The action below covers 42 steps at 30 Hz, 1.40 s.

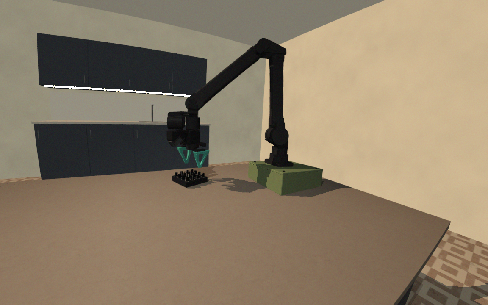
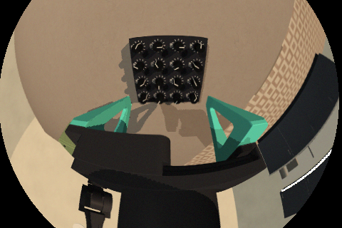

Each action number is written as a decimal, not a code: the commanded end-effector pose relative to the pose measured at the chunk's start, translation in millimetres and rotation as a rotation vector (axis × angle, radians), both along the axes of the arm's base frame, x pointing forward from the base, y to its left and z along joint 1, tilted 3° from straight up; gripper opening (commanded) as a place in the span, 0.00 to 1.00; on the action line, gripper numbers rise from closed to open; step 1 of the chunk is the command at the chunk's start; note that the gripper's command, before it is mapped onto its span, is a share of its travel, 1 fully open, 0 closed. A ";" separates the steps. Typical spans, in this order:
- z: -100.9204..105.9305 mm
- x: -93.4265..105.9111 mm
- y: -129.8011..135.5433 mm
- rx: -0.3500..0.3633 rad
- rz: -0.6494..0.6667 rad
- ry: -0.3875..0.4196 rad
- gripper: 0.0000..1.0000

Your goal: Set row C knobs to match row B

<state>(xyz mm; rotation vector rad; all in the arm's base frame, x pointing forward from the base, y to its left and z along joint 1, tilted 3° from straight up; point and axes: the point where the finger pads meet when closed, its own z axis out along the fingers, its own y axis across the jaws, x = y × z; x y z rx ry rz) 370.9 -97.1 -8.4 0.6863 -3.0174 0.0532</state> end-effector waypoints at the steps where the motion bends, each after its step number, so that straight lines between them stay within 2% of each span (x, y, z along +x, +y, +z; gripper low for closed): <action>1: 9.9 19.6 -1.5 -0.012 -0.004 -0.054 1.00; 6: 9.7 18.4 -1.7 -0.011 -0.004 -0.053 1.00; 10: 9.2 8.1 -3.7 -0.010 -0.005 -0.046 1.00; 19: 11.3 -1.9 -11.5 -0.013 -0.001 -0.050 1.00; 21: 11.3 -1.9 -11.5 -0.013 -0.001 -0.050 1.00; 22: 5.7 4.2 -14.4 -0.010 -0.001 -0.041 1.00; 23: 3.9 -8.0 -12.4 -0.007 -0.001 -0.030 1.00; 24: 11.4 -7.2 -14.1 -0.013 -0.001 -0.050 1.00; 36: 11.7 -30.1 -25.1 -0.014 -0.001 -0.048 1.00; 38: 11.7 -30.1 -25.1 -0.014 -0.001 -0.048 1.00; 39: 10.1 -20.2 -29.5 -0.014 -0.001 -0.049 1.00; 40: 8.2 -30.3 -27.3 -0.011 -0.001 -0.040 1.00; 42: 11.8 -35.3 -27.5 -0.015 -0.001 -0.048 1.00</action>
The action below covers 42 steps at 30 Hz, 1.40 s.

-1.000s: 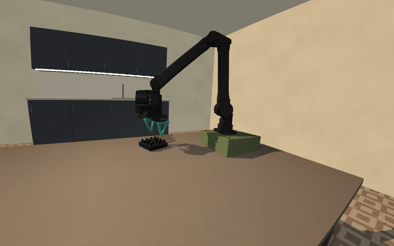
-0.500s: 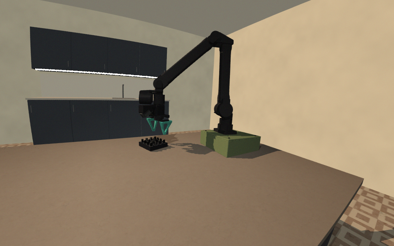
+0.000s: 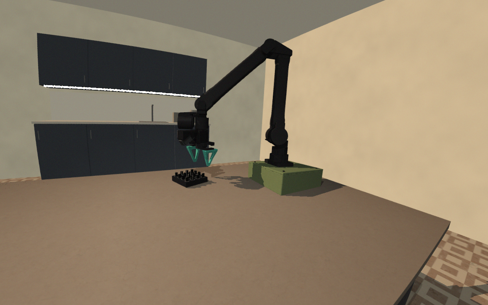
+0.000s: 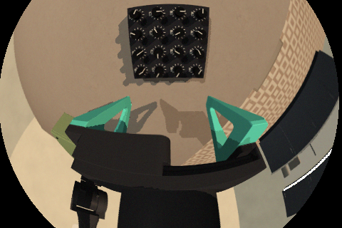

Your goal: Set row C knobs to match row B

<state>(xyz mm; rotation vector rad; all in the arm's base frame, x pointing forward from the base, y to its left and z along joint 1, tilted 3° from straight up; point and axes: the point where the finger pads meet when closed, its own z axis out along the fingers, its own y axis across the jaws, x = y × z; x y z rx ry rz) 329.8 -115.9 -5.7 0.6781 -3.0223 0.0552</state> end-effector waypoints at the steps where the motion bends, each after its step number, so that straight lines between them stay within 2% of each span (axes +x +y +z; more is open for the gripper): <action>1: 9.2 4.8 -9.2 -0.014 0.005 -0.044 1.00; 42: 9.0 6.4 -11.4 -0.015 0.004 -0.045 1.00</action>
